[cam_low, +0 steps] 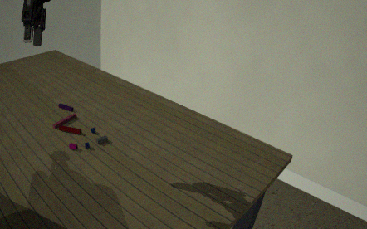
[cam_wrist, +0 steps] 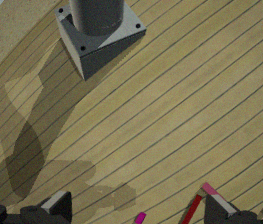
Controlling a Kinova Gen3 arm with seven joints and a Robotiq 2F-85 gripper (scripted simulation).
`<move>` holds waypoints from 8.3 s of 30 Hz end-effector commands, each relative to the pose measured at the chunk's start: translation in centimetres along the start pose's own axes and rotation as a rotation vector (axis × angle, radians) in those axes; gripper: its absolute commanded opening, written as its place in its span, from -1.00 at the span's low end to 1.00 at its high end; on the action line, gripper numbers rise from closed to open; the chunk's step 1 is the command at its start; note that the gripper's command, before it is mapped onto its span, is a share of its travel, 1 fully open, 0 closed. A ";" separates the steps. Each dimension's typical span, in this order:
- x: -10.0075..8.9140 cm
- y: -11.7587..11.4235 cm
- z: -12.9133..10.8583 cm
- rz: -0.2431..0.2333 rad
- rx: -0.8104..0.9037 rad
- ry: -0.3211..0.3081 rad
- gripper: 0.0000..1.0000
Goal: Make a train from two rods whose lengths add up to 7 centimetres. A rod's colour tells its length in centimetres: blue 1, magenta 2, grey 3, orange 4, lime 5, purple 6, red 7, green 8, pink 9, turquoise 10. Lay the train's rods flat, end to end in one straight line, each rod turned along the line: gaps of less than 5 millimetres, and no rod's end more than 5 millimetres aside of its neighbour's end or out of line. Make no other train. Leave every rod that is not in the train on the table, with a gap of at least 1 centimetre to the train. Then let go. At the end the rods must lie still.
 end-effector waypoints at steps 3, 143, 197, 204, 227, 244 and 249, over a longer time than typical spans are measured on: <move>3.3 -1.1 3.8 0.103 0.229 0.037 1.00; 14.7 5.3 10.1 0.343 1.566 0.194 1.00; 15.6 6.9 8.9 0.331 1.705 0.213 1.00; 15.6 6.9 8.9 0.331 1.705 0.213 1.00; 15.6 6.9 8.9 0.331 1.705 0.213 1.00; 15.6 6.9 8.9 0.331 1.705 0.213 1.00; 15.6 6.9 8.9 0.331 1.706 0.214 1.00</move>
Point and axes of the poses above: the point where the finger pads meet when closed, its own x axis out along the fingers, its own y axis across the jaws, z = x × y, the point moved 4 cm from there along -x, back along the fingers, and after that the axes turned 7 degrees about -x, right-handed, at the moved point
